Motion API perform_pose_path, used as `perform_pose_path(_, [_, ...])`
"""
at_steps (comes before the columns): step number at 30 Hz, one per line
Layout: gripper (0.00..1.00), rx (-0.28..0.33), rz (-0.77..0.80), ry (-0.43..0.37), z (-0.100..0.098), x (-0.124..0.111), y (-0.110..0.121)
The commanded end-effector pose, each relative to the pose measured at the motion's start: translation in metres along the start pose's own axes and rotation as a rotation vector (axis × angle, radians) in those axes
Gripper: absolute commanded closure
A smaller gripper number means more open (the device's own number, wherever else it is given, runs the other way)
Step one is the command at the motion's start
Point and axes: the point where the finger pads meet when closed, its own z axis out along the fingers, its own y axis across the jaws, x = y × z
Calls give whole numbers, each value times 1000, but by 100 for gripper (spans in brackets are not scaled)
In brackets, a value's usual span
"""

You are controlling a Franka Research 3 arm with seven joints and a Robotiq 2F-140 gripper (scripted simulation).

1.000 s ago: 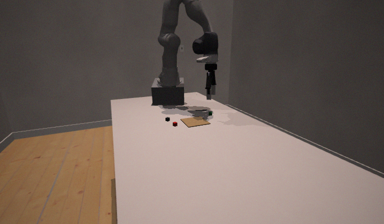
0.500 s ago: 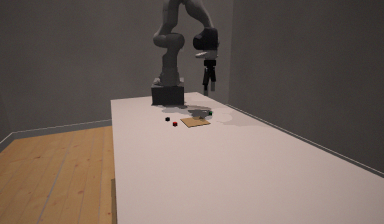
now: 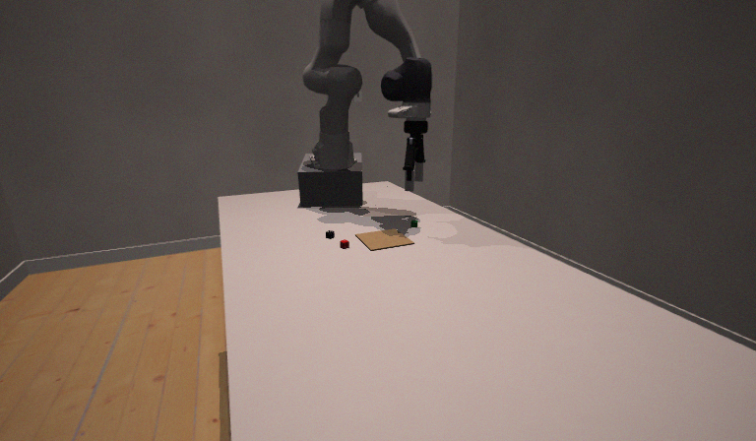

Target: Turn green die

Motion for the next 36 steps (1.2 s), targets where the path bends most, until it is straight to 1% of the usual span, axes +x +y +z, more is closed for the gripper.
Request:
perform_pose_path(1, [0, 5, -10, -6, 0, -3, -1])
perform_pose_path(17, [0, 4, -1, -3, 0, -1, -1])
perform_pose_path(18, [0, 4, 25, -3, 0, -2, -1])
perform_pose_path(19, [0, 5, 85, -5, 0, -3, -2])
perform_pose_path(20, [0, 7, 181, -7, 0, -4, -3])
perform_pose_path(21, [0, 7, 186, -7, 0, -4, -3])
perform_pose_path(25, [0, 8, 289, -9, 0, -5, -5])
perform_pose_path(27, [0, 8, 289, -9, 0, -5, -5])
perform_pose_path(29, [0, 9, 366, -11, 1, -6, -5])
perform_pose_path(36, [0, 9, 527, -13, 3, -7, -7])
